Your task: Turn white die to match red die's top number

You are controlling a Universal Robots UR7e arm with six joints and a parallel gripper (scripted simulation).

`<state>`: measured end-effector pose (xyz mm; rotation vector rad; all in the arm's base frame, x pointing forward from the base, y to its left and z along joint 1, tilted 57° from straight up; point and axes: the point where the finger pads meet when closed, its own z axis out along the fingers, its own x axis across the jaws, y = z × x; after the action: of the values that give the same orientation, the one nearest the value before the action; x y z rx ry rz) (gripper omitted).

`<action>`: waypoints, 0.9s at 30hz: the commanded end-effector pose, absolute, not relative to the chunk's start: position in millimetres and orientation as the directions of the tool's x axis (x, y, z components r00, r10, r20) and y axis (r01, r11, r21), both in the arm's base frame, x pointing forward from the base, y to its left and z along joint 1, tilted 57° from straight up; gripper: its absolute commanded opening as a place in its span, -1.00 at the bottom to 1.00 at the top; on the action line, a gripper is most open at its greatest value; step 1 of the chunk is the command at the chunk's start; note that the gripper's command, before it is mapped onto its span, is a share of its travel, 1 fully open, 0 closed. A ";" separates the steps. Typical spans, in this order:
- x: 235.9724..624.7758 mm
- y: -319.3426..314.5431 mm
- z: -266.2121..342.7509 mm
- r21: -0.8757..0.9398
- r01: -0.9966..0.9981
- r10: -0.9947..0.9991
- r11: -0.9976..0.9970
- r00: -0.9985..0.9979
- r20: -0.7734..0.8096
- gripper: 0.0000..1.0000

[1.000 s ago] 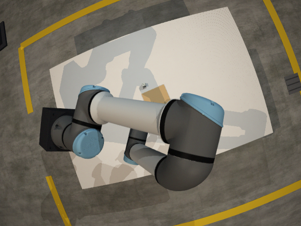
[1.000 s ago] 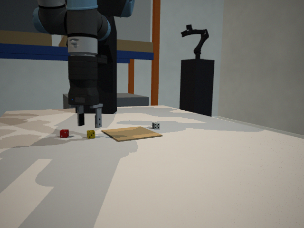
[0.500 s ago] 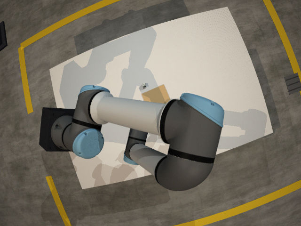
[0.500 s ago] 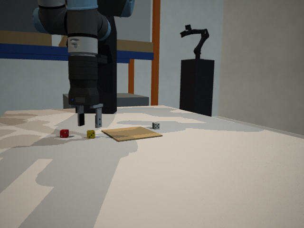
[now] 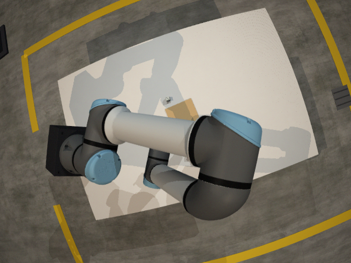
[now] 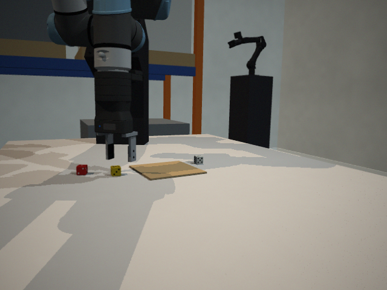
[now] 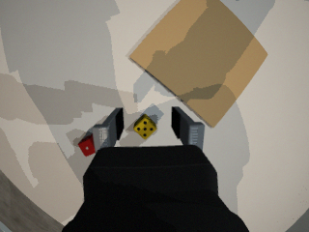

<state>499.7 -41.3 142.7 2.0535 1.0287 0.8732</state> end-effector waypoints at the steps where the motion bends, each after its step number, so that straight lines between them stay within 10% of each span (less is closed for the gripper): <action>1: 499.0 -32.9 137.9 0.793 0.395 0.846 -0.463 0.465 0.262 1.00; 27: 490.2 53.8 83.3 0.793 0.395 0.846 -0.463 0.465 0.262 1.00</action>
<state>491.2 34.5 95.1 2.0561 1.0335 0.8741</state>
